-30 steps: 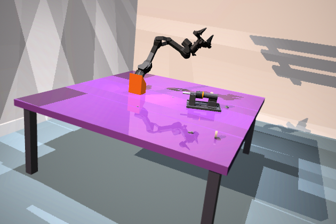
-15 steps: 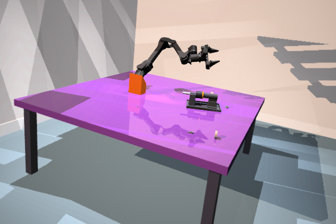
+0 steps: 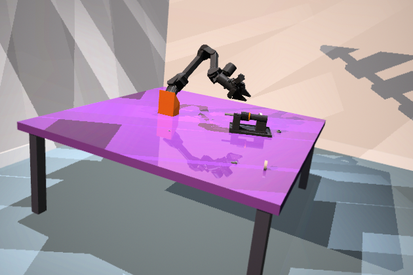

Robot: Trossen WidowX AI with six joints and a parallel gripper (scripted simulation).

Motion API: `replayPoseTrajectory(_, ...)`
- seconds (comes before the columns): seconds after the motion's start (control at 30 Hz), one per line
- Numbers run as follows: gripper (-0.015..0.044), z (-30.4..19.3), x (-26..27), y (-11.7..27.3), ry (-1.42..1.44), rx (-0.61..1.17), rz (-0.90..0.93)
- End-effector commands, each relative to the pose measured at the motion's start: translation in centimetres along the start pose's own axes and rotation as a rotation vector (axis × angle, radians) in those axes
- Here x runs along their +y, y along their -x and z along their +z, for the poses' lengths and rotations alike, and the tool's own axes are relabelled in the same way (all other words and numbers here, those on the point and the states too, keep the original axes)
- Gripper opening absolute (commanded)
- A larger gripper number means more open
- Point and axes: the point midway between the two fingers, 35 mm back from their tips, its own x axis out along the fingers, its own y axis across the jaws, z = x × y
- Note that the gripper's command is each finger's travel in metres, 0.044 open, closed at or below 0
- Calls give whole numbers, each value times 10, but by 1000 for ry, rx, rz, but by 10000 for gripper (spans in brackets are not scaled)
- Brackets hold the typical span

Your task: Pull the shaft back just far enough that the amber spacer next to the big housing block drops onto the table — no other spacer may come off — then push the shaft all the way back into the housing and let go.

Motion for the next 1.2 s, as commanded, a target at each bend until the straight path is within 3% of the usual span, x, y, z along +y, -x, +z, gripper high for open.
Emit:
replayPoseTrajectory(0.0, 440, -57, -39, 28, 123, 197, 37)
replayPoseTrajectory(0.23, 440, -114, -58, 72, 221, 323, 188)
replayPoseTrajectory(1.17, 440, -113, -59, 70, 221, 323, 188)
